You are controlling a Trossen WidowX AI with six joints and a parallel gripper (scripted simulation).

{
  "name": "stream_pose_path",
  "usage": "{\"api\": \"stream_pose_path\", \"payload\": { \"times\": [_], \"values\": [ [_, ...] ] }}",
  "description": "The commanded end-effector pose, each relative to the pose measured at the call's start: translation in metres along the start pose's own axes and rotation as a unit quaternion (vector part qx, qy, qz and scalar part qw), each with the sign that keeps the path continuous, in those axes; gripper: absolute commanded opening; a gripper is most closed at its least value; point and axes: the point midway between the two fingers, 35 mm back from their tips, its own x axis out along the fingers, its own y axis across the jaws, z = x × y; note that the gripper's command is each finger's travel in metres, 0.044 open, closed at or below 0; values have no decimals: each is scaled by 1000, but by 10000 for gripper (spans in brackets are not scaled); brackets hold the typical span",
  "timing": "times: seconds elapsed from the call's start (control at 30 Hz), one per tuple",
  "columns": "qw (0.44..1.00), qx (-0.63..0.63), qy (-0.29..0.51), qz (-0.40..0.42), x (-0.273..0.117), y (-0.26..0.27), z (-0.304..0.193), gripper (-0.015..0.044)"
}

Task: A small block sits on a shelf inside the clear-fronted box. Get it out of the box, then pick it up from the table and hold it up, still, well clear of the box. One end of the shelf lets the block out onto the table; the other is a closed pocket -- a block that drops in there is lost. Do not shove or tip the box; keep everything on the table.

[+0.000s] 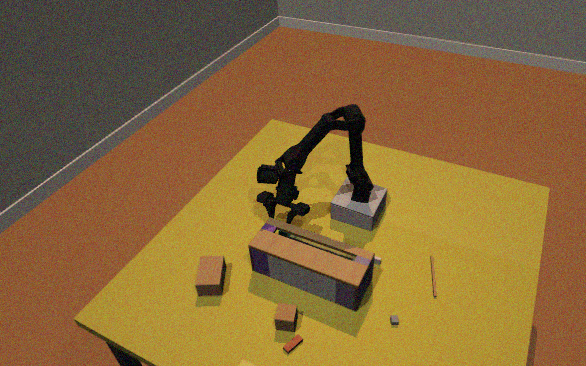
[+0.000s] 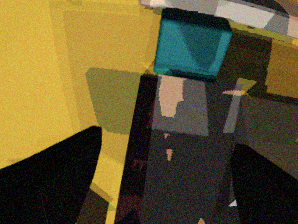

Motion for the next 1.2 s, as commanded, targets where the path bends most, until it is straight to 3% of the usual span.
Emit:
{"api": "stream_pose_path", "payload": {
  "times": [0.0, 1.13, 1.17],
  "values": [
    [1000, 5, -5, -2, 9, -2, 7, 285],
    [1000, 6, -5, -3, 55, -5, 30, 285],
    [1000, 6, -5, -3, 55, -5, 30, 259]
  ]
}}
